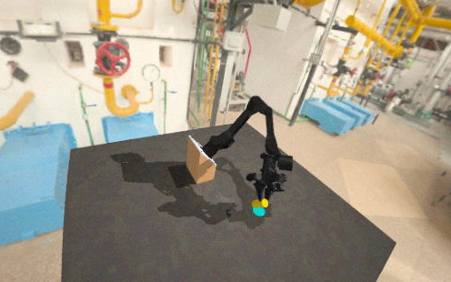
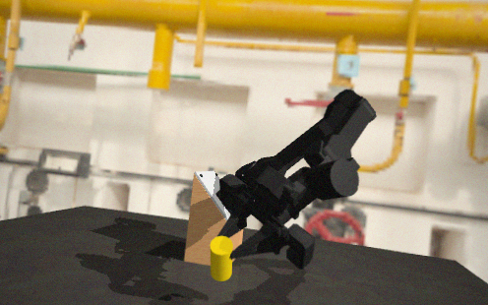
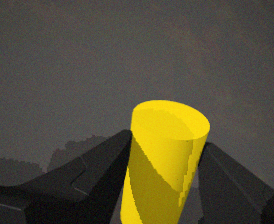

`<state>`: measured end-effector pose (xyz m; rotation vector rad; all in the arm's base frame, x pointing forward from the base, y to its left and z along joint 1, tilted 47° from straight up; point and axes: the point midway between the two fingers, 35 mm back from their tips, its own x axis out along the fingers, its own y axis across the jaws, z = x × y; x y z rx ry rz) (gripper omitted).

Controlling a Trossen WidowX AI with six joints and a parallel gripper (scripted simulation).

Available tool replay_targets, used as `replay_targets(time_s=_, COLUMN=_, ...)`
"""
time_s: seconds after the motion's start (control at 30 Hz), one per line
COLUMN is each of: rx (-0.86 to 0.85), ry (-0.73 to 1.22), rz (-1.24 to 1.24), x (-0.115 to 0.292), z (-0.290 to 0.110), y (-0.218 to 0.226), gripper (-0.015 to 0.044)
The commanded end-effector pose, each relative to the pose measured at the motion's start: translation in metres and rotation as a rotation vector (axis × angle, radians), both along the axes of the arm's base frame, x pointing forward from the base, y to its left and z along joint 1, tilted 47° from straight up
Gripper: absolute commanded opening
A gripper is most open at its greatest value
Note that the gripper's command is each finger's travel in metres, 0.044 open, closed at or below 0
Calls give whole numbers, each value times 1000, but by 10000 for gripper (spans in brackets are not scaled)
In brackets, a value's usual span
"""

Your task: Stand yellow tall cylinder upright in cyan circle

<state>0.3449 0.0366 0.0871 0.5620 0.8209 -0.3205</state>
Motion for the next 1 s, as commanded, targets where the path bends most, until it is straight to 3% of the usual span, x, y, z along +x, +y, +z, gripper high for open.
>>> replay_targets(time_s=0.0, rx=-2, ry=-33, rz=-20, x=-1, z=4, y=0, gripper=105)
replay_targets(time_s=0.97, rx=-9, ry=-215, rz=-134, x=-7, z=17, y=2, gripper=105)
